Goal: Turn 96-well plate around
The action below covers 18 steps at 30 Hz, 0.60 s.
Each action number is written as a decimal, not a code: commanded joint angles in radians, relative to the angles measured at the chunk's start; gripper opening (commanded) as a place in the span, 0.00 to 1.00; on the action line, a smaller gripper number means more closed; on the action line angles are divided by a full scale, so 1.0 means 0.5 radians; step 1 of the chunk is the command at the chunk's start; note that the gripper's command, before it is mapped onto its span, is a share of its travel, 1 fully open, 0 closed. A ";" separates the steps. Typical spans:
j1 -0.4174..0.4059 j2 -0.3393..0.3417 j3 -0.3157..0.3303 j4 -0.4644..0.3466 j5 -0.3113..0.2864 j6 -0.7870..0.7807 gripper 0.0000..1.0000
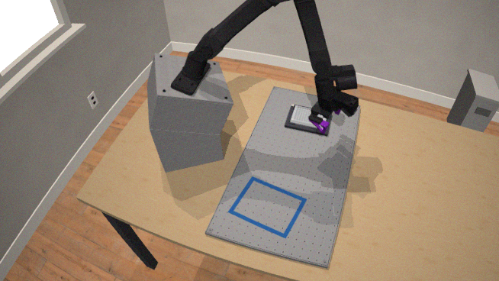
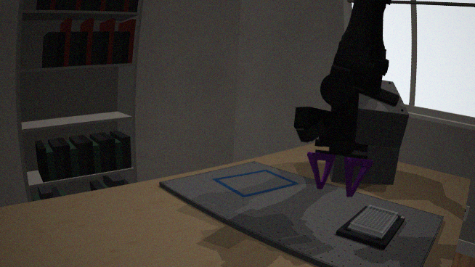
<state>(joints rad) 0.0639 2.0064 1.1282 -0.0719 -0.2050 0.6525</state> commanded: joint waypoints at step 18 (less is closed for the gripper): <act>0.427 -0.082 0.066 -0.446 0.246 -0.293 1.00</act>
<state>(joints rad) 0.2615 1.9793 1.1542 -0.2474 -0.1081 0.5373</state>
